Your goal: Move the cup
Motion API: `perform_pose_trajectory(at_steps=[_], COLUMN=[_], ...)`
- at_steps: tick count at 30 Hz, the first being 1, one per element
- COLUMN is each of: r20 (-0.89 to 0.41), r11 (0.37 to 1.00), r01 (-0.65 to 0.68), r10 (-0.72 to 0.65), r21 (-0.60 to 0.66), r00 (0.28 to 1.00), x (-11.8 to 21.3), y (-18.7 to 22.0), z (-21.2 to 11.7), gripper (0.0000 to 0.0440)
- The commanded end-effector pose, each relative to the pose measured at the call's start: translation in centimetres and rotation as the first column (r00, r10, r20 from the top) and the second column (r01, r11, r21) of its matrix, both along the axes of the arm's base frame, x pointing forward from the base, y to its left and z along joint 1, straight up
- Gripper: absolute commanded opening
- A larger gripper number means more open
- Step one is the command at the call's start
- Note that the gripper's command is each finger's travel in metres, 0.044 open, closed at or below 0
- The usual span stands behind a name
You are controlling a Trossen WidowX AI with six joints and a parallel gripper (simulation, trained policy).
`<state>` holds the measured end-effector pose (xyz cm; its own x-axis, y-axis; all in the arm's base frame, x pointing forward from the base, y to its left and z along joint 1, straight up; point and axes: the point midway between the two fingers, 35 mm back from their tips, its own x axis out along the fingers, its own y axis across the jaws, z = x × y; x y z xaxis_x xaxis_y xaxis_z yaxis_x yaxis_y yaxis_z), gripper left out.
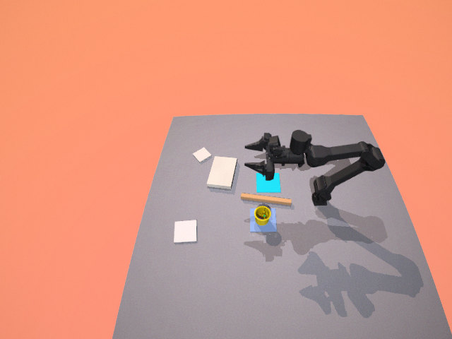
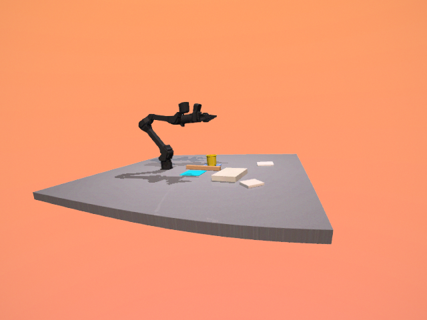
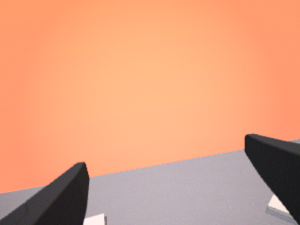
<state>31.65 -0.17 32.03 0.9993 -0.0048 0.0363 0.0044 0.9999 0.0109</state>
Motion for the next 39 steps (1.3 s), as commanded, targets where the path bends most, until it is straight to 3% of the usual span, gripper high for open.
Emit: perform_pose_trajectory(at_steps=[1,11,13,17,24,39], r20=[0.0,-0.043,-0.06,-0.098,-0.164,-0.323], r11=[1.0,1.0,0.999,0.997,0.989,0.951], r01=[-0.002,-0.014,-0.016,-0.027,-0.041,-0.026], r10=[0.002,0.015,0.018,0.033,0.065,0.131], r21=[0.0,0.019,0.031,0.066,0.141,0.309], r00=[1.0,0.999,0.998,0.995,0.984,0.937], x=[0.0,0.0,0.1,0.3,0.6,1.2], y=[0.1,0.6,0.7,1.2,2.1,4.2], z=[0.1,0.6,0.6,0.6,0.9,1.0], gripper=[0.0374,0.0112,0.0079,0.0086,0.0143,0.0146])
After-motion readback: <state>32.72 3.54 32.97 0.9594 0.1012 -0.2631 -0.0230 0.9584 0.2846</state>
